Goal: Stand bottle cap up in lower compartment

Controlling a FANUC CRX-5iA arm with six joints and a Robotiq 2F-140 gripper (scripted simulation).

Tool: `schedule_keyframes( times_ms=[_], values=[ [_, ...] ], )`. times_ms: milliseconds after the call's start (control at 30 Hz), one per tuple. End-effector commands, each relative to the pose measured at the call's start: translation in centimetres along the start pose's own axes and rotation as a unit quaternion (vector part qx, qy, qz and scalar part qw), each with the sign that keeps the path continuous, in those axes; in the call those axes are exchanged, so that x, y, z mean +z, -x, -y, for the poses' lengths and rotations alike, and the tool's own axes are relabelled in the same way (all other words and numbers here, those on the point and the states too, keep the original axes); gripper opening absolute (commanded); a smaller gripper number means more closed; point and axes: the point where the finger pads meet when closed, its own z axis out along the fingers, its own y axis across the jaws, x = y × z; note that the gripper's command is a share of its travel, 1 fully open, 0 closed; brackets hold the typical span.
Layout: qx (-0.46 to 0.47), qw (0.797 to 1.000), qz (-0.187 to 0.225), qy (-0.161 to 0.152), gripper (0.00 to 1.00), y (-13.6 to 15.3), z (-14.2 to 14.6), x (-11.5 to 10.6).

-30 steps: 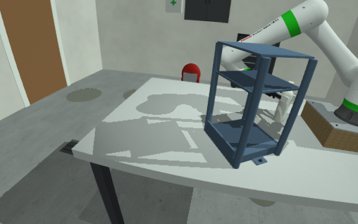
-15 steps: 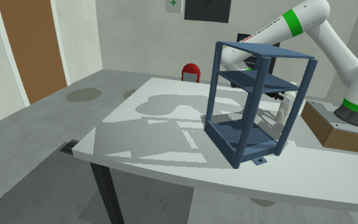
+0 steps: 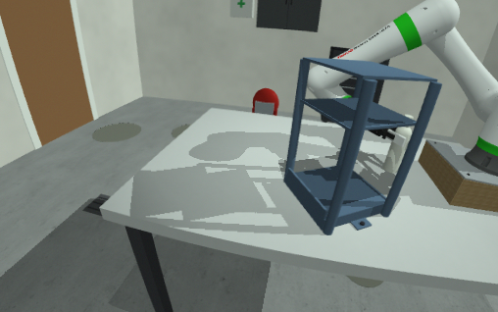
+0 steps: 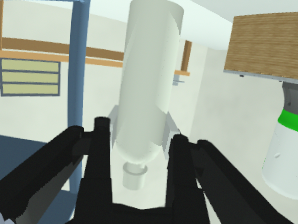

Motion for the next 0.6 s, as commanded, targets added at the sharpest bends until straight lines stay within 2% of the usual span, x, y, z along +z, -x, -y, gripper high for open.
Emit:
schedule_keyframes(
  times_ms=[0,200,467,567],
  values=[
    [0.000,1.000,0.000,-0.022,0.00,0.01,0.00,0.01],
    [0.000,0.997,0.000,-0.076,0.00,0.00,0.03,0.00],
    [0.000,0.996,0.000,-0.086,0.00,0.01,0.04,-0.01],
    [0.000,0.994,0.000,-0.109,0.00,0.01,0.04,0.01]
  ],
)
